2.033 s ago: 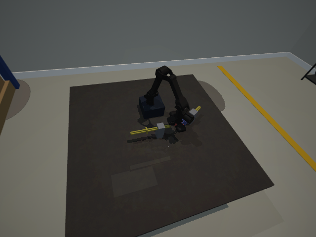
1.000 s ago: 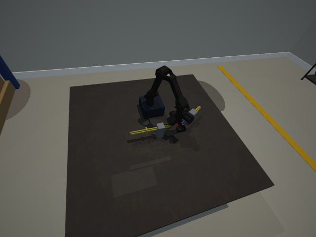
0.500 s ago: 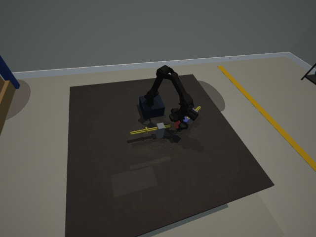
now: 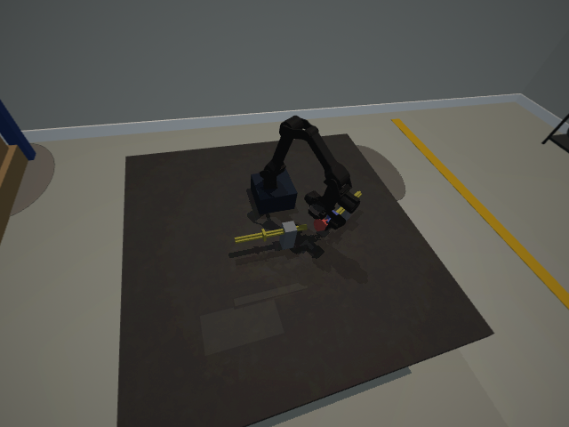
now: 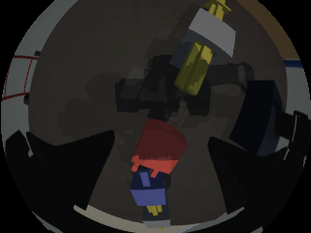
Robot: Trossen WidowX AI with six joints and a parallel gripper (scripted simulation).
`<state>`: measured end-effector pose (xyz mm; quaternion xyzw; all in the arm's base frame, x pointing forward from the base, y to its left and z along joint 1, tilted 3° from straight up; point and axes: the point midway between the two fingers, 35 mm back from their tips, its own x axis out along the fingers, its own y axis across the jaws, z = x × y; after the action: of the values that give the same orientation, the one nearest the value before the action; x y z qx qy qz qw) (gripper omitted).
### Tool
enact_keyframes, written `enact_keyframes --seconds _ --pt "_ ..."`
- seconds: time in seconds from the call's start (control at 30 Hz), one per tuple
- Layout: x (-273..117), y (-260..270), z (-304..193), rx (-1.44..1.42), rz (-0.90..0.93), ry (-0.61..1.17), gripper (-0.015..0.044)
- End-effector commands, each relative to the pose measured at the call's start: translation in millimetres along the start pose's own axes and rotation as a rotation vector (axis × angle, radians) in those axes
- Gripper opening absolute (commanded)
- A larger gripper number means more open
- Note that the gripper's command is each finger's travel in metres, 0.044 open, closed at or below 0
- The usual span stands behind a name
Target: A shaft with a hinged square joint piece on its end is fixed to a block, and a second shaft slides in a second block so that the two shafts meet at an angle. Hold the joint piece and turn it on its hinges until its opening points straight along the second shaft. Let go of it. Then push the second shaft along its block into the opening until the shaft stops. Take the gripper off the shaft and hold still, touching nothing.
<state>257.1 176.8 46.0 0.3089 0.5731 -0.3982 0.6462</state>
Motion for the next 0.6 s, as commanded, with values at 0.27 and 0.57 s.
enact_keyframes --seconds 0.27,0.57 --pt "-40.2 1.0 4.1 -0.414 0.036 0.04 0.044" --pt "-67.4 -2.8 8.0 -0.724 0.064 0.058 0.044"
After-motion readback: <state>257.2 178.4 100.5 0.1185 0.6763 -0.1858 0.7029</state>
